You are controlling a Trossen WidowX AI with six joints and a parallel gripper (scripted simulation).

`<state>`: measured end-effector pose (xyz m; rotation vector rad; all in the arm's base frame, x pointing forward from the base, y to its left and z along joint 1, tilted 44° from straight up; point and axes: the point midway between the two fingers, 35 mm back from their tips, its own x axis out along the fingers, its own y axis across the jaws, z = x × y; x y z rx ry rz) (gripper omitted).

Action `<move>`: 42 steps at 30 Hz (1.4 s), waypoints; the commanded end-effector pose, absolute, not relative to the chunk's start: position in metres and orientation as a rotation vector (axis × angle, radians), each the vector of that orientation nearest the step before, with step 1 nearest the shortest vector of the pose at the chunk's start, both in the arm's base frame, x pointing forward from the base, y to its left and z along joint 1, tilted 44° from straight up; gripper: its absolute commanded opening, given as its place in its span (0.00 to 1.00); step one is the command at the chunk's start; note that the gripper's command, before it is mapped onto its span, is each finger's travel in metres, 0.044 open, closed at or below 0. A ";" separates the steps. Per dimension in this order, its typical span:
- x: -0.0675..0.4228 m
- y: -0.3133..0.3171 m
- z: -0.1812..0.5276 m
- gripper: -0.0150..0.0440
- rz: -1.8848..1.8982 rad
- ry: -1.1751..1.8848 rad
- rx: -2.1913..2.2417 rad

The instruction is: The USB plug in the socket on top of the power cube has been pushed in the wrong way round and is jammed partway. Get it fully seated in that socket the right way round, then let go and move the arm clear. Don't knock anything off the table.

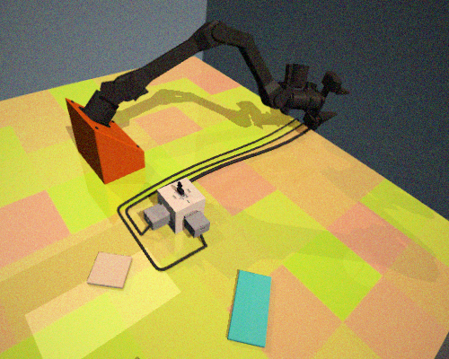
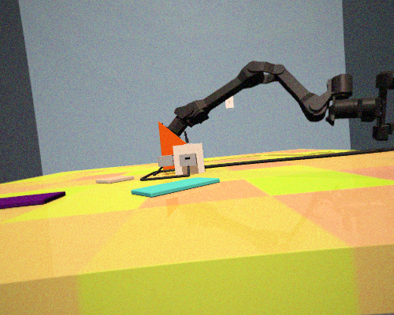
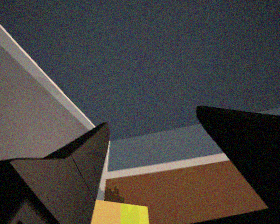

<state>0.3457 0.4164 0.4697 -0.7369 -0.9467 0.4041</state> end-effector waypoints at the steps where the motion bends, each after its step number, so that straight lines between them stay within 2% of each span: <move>1: 0.349 0.415 0.467 0.98 0.412 -0.935 -0.738; 4: 0.400 0.391 0.428 1.00 0.515 -0.747 -0.741; 7: 0.427 0.364 0.413 1.00 0.542 -0.633 -0.689; 11: 0.476 0.314 0.344 1.00 0.638 -0.286 -0.557; 18: 0.507 0.202 0.228 1.00 0.608 0.334 -0.173; 24: 0.474 0.100 0.141 1.00 0.368 0.861 0.350; 32: 0.365 -0.006 0.072 1.00 -0.278 1.413 1.270; 37: 0.296 -0.037 0.067 1.00 -0.777 1.596 1.858; 42: 0.291 -0.040 0.067 1.00 -0.830 1.608 1.916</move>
